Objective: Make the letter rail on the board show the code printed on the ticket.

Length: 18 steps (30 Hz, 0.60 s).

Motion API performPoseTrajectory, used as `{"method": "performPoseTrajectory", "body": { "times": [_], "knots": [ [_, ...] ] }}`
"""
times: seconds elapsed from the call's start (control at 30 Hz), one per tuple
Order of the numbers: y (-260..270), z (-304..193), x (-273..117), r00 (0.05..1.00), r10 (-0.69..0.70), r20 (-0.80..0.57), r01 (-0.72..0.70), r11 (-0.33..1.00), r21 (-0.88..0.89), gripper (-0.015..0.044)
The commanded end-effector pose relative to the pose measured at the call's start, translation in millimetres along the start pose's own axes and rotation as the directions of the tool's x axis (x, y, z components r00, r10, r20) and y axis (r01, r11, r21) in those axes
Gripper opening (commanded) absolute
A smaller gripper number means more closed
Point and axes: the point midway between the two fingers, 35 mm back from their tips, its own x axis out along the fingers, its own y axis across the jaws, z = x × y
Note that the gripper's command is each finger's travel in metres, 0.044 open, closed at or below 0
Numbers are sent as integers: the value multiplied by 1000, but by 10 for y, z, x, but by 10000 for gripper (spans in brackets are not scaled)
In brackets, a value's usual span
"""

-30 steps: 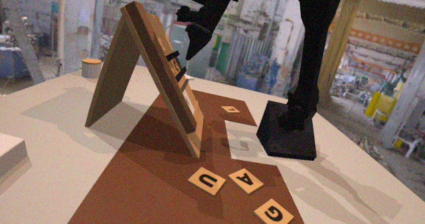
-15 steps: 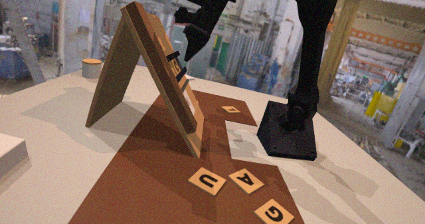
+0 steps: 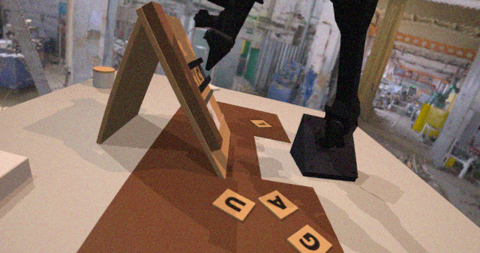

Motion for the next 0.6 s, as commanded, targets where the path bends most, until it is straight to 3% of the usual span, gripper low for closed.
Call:
{"method": "performPoseTrajectory", "body": {
  "times": [0.0, 0.57],
  "knots": [
    [6, 25, 18, 1000, 1, 2, -1, 1000, 2, 0],
    [12, 84, 79, 1000, 2, 3, -2, 1000, 2, 0]
  ]
}}
